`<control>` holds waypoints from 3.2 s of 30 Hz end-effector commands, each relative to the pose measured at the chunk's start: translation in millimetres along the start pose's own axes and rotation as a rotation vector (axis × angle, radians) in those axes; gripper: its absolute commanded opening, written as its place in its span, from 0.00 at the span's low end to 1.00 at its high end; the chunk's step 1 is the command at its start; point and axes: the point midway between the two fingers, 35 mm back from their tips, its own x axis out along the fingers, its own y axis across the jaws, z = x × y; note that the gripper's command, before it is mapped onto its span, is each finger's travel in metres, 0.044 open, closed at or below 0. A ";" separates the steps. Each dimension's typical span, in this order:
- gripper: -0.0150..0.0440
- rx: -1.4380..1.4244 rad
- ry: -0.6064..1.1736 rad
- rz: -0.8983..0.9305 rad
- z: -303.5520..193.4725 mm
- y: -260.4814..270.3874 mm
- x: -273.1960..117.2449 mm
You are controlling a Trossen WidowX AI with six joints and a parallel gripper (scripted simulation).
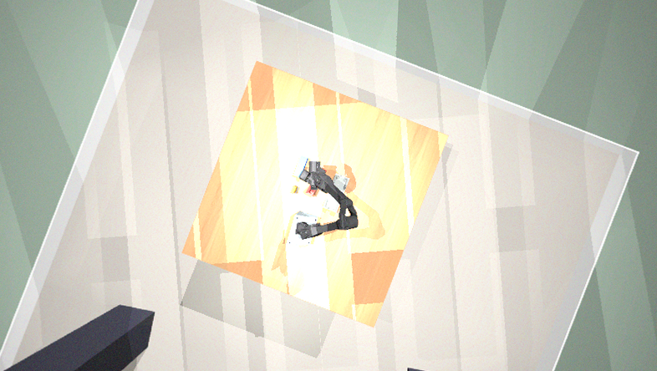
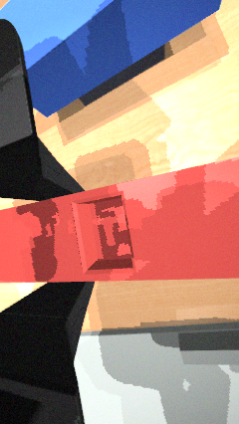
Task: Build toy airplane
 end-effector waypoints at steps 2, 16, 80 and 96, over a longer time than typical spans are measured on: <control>0.25 0.010 -0.009 0.012 5.3 2.5 -16.4; 0.25 0.007 -0.009 0.017 6.3 4.3 -59.6; 0.25 -0.089 -0.009 0.012 2.5 -127.2 -53.3; 0.57 -0.102 -0.008 -0.002 -3.4 -145.7 -45.1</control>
